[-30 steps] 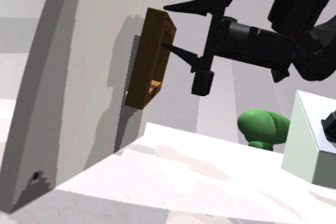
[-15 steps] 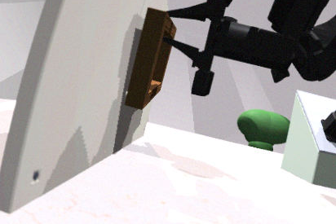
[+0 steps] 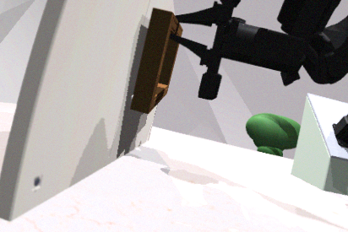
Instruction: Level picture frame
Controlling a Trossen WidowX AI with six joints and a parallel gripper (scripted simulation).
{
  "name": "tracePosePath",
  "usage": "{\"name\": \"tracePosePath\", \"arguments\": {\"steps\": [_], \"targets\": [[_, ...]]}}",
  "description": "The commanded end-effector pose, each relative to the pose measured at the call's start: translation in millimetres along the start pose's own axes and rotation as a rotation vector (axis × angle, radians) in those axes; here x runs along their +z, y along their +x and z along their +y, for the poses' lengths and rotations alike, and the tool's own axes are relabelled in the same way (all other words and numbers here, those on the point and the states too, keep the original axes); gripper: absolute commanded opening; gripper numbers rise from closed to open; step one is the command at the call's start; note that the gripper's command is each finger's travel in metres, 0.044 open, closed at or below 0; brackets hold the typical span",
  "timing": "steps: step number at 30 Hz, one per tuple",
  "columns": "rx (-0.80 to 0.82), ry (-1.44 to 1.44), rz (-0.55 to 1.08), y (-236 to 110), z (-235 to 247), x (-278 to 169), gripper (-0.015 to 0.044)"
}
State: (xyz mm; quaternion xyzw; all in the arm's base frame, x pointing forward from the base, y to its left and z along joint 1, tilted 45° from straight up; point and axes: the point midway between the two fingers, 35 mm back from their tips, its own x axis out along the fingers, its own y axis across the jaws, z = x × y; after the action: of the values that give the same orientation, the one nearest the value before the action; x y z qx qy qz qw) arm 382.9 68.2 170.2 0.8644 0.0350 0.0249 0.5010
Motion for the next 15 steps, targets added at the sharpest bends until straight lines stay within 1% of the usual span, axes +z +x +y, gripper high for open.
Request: {"name": "tracePosePath", "arguments": {"steps": [1, 15], "targets": [[-0.002, 0.004, 0.004, 0.2, -0.3, -0.5, 0.0000], [-0.002, 0.004, 0.004, 0.1, 2.0, 0.0, 0.0000]]}}
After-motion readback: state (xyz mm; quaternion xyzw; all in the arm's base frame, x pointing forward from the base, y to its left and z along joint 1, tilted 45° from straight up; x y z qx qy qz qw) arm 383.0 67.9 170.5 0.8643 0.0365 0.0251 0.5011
